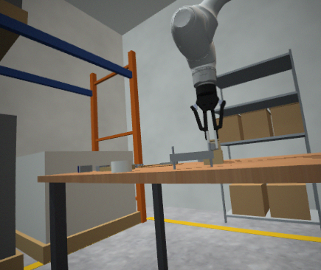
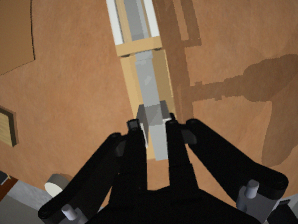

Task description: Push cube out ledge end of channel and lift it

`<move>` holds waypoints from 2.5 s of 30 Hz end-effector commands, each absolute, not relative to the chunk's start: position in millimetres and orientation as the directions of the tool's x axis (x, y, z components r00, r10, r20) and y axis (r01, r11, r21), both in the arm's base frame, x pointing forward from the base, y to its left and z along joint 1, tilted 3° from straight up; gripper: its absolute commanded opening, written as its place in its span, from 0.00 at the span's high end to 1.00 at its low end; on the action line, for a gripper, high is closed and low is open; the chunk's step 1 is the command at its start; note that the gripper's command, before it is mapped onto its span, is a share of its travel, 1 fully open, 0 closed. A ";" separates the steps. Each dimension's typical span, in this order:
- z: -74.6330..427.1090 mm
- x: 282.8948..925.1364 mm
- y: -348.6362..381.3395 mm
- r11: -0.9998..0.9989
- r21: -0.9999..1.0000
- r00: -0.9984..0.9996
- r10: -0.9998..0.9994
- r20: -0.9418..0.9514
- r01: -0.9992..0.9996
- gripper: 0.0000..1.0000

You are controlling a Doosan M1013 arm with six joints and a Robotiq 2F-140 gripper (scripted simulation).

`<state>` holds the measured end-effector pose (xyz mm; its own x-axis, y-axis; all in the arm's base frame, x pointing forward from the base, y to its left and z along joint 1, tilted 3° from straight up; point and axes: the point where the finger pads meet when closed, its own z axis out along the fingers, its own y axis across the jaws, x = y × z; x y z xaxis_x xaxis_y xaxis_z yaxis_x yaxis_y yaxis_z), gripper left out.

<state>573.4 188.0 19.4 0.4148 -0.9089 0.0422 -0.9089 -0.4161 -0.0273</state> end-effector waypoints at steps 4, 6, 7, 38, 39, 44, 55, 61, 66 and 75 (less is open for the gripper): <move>20.1 580.3 173.0 -0.416 -0.027 0.415 -0.909 0.042 -0.909 1.00; 20.3 581.5 170.5 -0.416 -0.027 0.415 -0.909 0.042 -0.909 1.00; 20.4 582.6 168.0 -0.416 -0.027 0.415 -0.909 0.042 -0.909 1.00; 21.9 598.1 134.2 -0.416 -0.027 0.415 -0.909 0.042 -0.909 1.00; 21.9 598.1 134.2 -0.416 -0.027 0.415 -0.909 0.042 -0.909 1.00; 21.9 598.1 134.1 -0.416 -0.027 0.415 -0.909 0.042 -0.909 1.00; 21.9 598.1 134.1 -0.416 -0.027 0.415 -0.909 0.042 -0.909 1.00; 21.9 598.1 134.1 -0.416 -0.027 0.415 -0.909 0.042 -0.909 1.00; 21.9 598.1 134.1 -0.416 -0.027 0.415 -0.909 0.042 -0.909 1.00; 21.9 598.1 134.1 -0.416 -0.027 0.415 -0.909 0.042 -0.909 1.00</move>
